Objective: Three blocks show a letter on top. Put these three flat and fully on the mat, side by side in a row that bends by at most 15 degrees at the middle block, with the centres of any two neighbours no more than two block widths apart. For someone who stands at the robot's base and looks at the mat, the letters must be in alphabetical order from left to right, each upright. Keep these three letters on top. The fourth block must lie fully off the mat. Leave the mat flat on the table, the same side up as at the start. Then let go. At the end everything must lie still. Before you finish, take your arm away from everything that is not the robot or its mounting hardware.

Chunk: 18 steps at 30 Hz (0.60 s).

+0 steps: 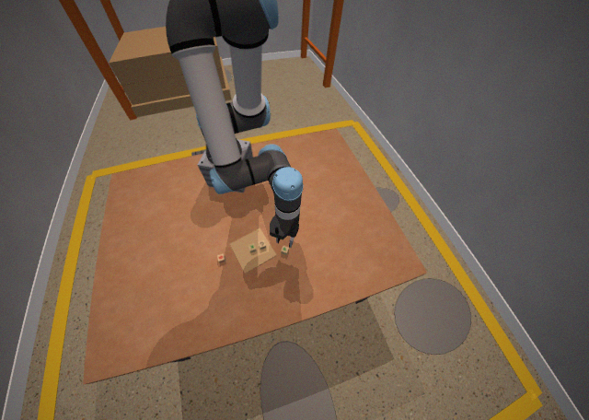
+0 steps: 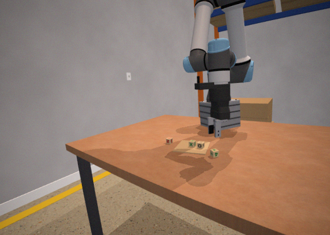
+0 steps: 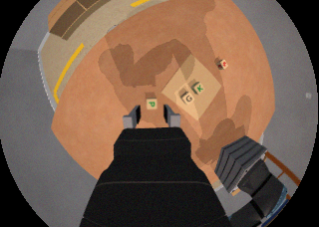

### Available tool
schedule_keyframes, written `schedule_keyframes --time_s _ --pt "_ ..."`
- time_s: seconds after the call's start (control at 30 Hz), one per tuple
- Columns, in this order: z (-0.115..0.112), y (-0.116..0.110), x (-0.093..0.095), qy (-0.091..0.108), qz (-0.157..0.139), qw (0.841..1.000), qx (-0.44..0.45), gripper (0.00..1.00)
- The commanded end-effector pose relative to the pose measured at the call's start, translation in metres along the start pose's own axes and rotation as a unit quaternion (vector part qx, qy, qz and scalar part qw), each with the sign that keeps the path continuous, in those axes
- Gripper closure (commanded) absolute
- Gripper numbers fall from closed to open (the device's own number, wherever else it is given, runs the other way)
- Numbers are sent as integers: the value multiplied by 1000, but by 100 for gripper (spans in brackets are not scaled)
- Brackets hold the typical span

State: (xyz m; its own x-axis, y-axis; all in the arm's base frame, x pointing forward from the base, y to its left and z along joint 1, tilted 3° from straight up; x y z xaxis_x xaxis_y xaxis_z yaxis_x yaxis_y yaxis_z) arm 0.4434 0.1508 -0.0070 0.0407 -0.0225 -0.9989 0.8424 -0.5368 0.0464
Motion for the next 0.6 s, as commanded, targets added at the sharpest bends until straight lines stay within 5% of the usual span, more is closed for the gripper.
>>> schedule_keyframes --time_s 0.0,0.57 --pt "0 0 0 0 1 1000 0 15" --pt "0 0 11 0 1 1000 0 15"
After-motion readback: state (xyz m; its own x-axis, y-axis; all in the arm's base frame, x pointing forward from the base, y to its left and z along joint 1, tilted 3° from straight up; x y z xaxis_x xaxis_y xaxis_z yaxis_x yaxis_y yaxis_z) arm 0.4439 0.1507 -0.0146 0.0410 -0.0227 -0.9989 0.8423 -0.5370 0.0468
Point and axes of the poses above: the point where the finger pads meet when closed, its own x axis out along the fingers, its own z axis across the jaws, y = z × x, the point moved 4 cm from there along -x, back along the fingers, and after that the axes turned 4 degrees about -x, right-handed, at the moved point
